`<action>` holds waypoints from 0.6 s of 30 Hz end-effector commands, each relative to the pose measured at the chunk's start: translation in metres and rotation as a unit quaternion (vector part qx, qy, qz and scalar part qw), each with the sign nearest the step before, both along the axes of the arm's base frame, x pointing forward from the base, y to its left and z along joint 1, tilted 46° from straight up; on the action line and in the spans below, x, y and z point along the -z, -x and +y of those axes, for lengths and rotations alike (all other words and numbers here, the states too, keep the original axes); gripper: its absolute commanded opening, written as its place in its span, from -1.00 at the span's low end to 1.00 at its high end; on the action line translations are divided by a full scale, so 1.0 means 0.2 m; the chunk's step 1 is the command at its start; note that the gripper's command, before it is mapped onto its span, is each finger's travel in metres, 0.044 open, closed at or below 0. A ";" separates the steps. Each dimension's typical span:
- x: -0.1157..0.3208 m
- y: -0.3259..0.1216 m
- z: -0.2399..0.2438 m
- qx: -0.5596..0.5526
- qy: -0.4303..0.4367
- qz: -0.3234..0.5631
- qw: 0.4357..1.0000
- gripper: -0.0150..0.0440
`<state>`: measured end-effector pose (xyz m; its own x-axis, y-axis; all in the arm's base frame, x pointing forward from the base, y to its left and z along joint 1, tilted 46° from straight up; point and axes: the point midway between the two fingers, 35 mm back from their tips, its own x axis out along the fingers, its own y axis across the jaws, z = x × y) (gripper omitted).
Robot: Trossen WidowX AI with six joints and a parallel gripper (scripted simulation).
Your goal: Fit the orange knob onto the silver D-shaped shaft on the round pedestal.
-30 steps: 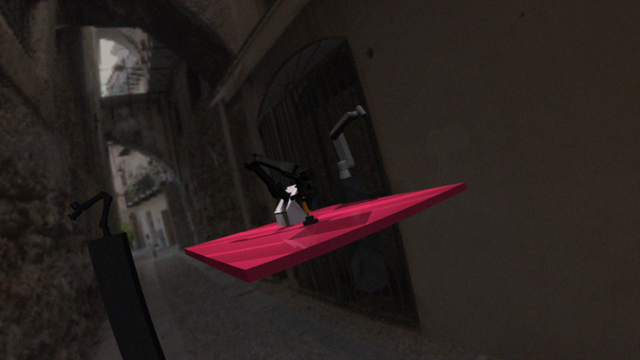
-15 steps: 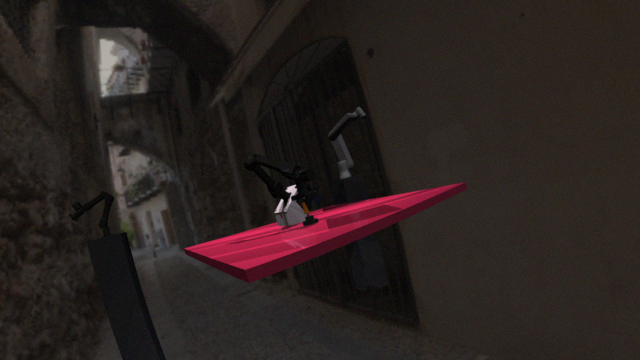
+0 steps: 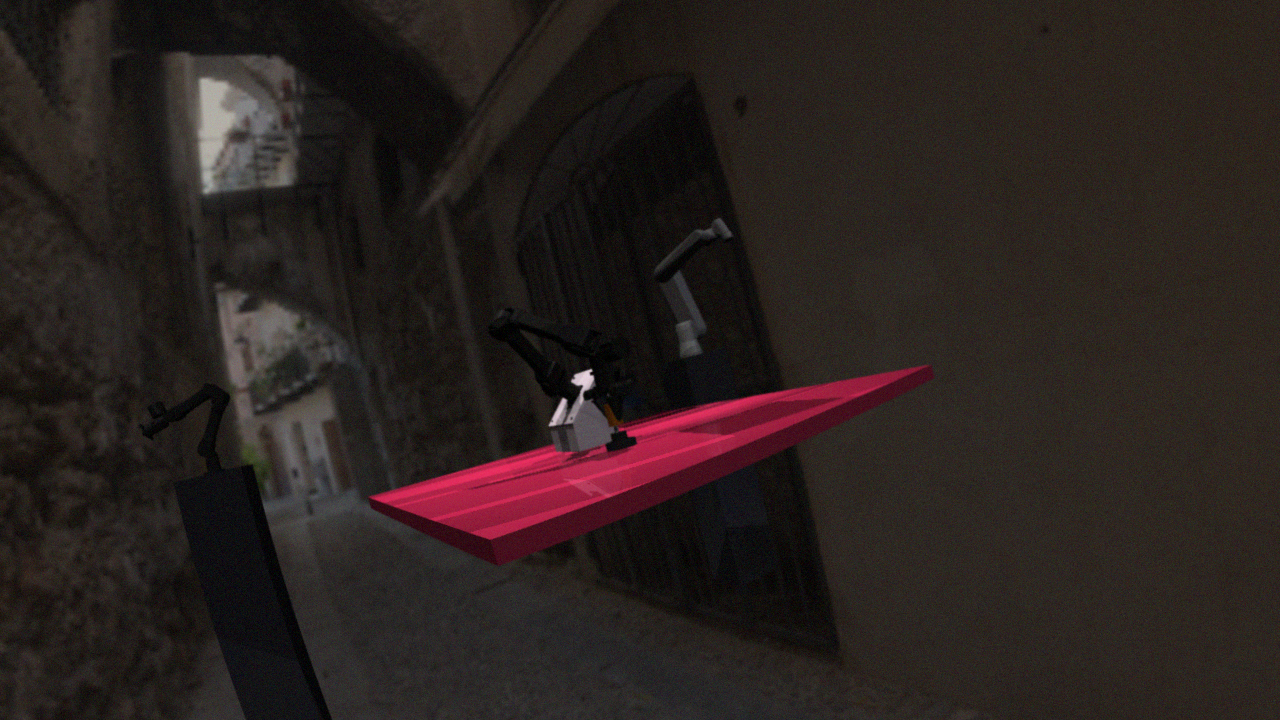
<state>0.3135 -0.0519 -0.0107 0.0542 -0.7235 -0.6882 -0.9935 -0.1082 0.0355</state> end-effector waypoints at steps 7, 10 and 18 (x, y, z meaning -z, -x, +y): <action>0.01 0.00 -0.01 0.060 -0.007 -0.063 0.996 -0.49; 0.01 0.00 0.00 0.060 -0.007 -0.063 0.996 -0.49; 0.01 0.00 -0.01 0.060 -0.006 -0.063 0.996 -0.49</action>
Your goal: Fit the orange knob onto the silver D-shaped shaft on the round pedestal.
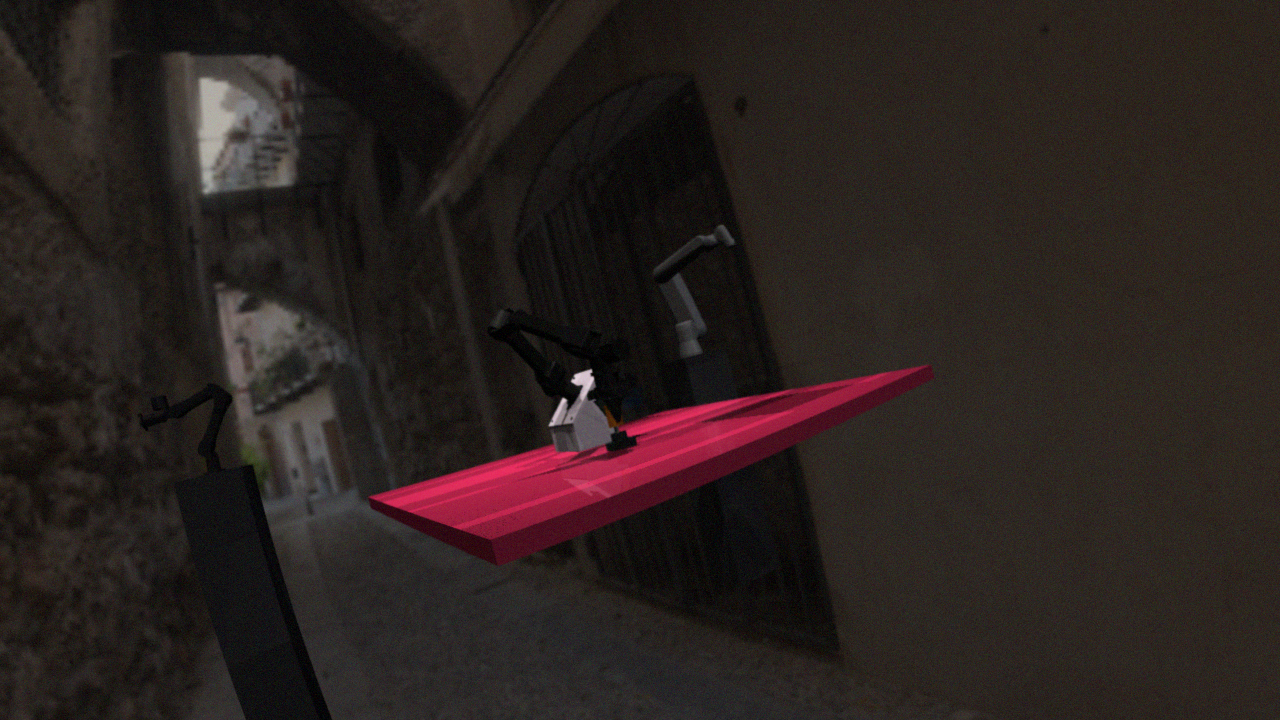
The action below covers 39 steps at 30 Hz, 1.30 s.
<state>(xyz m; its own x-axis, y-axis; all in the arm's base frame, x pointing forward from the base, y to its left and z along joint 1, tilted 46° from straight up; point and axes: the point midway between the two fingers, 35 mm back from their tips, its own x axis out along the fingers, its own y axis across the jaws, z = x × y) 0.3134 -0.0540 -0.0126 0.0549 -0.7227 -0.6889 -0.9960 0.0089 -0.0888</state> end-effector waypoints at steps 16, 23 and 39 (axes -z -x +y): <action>-0.01 0.00 0.02 0.010 -0.002 -0.010 1.000 -0.49; 0.00 0.00 0.01 0.073 -0.007 -0.076 0.994 -0.49; 0.00 0.00 0.00 0.073 -0.007 -0.076 0.994 -0.49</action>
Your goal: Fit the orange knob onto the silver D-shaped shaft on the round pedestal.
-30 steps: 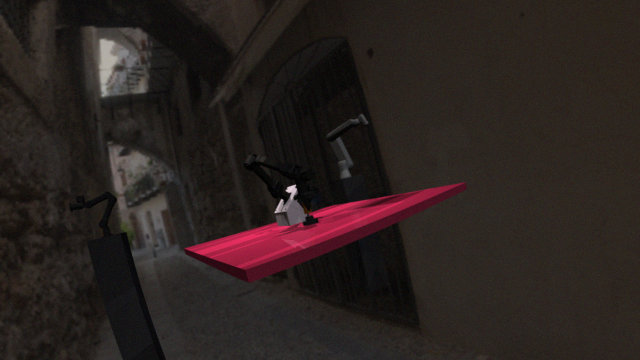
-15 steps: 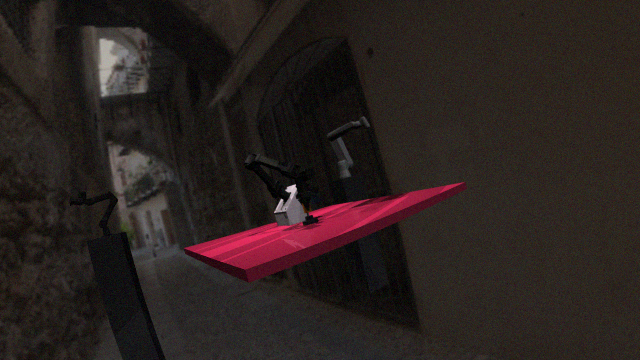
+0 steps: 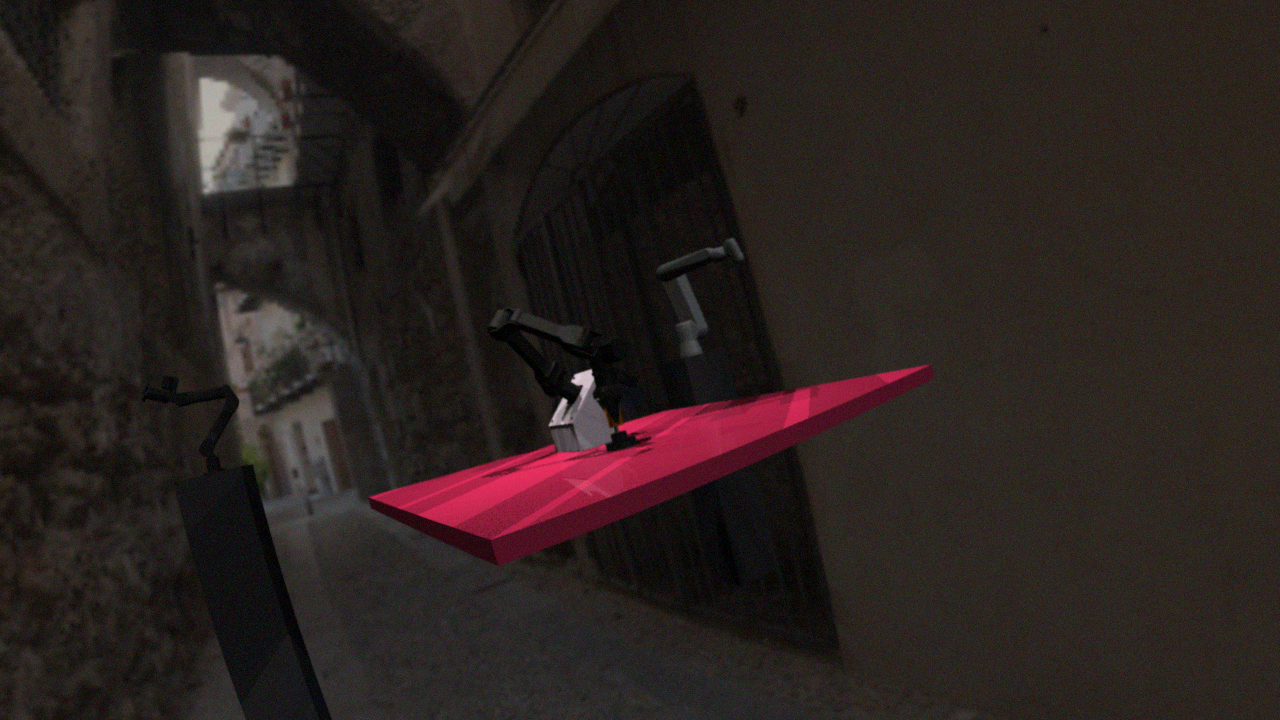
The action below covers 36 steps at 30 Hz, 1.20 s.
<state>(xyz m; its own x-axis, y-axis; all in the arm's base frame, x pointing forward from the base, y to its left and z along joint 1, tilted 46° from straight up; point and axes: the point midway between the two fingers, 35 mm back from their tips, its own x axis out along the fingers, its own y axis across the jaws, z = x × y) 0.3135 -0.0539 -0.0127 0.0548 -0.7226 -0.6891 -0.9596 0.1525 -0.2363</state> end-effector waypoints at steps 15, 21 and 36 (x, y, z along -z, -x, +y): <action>-0.01 -0.01 0.01 0.059 -0.006 -0.062 0.996 -0.49; 0.00 0.00 0.00 0.073 -0.007 -0.077 0.994 -0.49; 0.00 0.00 0.00 0.073 -0.007 -0.077 0.994 -0.49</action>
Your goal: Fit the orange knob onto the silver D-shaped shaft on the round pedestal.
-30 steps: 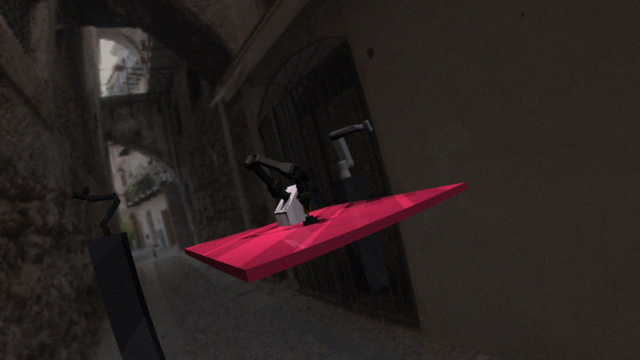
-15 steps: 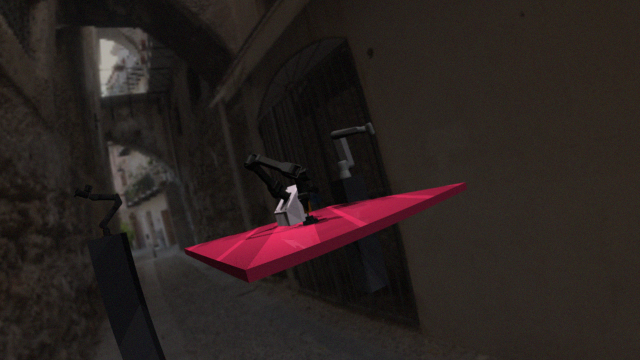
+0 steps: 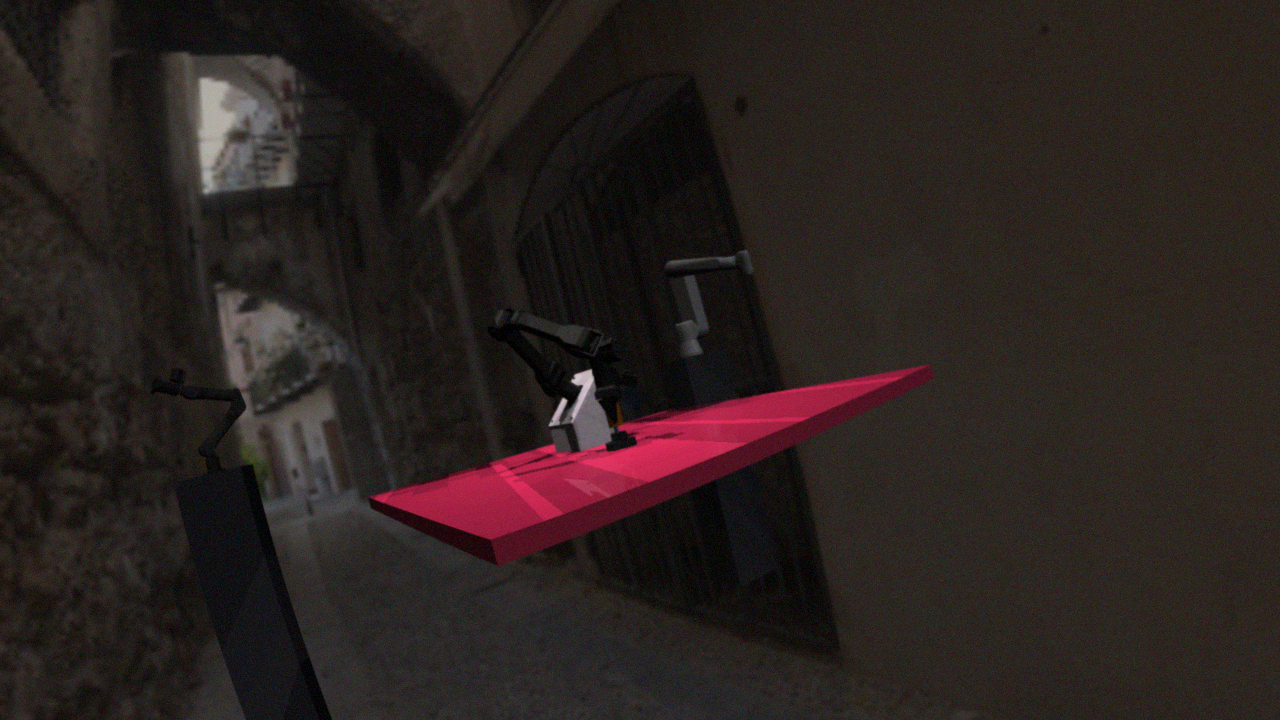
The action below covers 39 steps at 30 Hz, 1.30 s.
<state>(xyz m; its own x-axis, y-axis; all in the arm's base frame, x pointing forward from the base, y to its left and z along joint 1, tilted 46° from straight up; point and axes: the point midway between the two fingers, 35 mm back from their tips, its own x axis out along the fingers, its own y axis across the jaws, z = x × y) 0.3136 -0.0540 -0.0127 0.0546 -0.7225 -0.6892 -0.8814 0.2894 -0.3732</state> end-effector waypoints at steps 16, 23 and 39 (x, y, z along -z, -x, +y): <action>-0.01 -0.01 0.01 0.059 -0.006 -0.062 0.996 -0.49; 0.00 0.00 0.00 0.073 -0.007 -0.077 0.994 -0.49; 0.00 0.00 0.00 0.073 -0.007 -0.077 0.994 -0.49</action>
